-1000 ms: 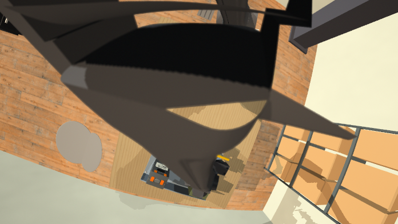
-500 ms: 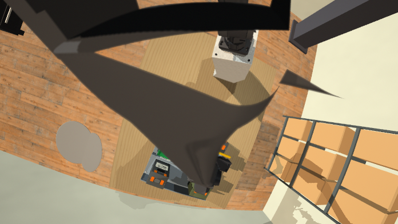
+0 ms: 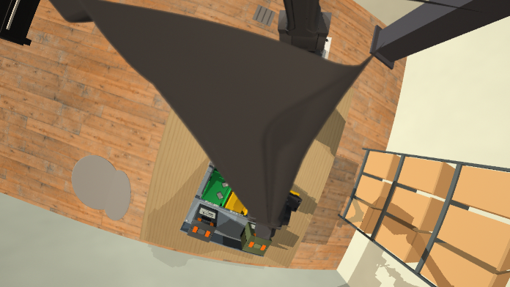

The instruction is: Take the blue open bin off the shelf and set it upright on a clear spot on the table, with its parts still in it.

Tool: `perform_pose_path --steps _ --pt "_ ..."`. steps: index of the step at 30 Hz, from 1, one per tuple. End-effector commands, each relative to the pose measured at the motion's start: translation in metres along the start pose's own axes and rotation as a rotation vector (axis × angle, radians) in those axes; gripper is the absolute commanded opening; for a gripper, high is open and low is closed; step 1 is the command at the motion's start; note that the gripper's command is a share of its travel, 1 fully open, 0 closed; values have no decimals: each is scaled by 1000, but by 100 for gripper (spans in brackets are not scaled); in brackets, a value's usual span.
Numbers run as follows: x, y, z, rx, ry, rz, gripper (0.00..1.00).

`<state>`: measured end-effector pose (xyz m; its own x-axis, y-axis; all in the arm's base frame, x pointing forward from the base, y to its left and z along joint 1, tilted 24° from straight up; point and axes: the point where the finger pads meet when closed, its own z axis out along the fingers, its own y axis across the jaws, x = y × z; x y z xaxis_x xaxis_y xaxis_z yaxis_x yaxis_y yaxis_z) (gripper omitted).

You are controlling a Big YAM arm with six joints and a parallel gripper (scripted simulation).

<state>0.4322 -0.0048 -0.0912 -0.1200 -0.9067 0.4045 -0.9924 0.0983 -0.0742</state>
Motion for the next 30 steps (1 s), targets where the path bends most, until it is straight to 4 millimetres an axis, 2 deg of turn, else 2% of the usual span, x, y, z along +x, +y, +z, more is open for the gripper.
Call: perform_pose_path --steps 1,4,6,21,23,30 --pt "-9 3 -18 47 -13 7 0" --pt "-9 13 -17 46 -13 7 0" --pt "-9 13 -17 46 -13 7 0" --pt "-9 69 -14 43 -15 7 0" --pt "-9 69 -14 43 -15 7 0" --pt "-9 94 -13 42 -15 7 0"
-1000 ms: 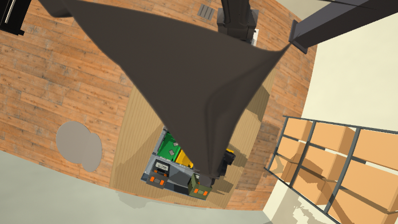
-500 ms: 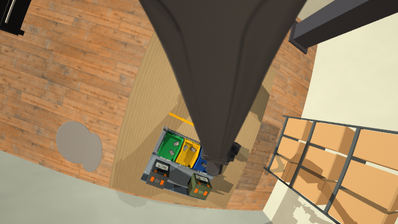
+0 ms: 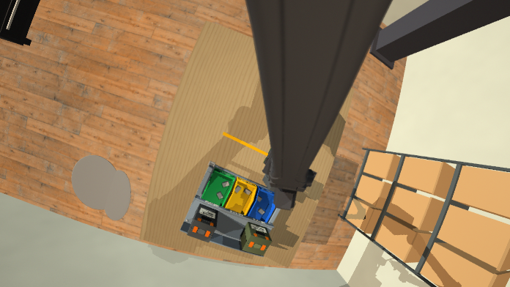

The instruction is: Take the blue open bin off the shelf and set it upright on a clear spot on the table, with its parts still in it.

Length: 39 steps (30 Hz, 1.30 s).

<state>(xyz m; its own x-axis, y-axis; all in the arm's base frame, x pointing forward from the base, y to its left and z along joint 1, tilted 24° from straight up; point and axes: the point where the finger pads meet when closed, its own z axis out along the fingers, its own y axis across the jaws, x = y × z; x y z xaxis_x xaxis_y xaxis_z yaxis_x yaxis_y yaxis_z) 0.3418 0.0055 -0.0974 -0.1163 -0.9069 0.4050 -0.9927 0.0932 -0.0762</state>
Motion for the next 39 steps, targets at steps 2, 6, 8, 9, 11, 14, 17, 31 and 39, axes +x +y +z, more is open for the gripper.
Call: perform_pose_path --steps 2,6,8,9,11,14,17,31,39 --pt "-8 9 -12 38 -16 11 0" --pt "-7 21 -11 37 -16 11 0" --pt "-7 27 -11 37 -16 11 0" --pt "-7 27 -11 37 -16 11 0" --pt "-7 29 -11 37 -15 11 0" --pt "-7 36 -11 37 -16 11 0" --pt "-7 43 -11 33 -15 9 0" --pt "-7 56 -10 33 -15 9 0" --pt "-7 58 -10 31 -14 8 0"
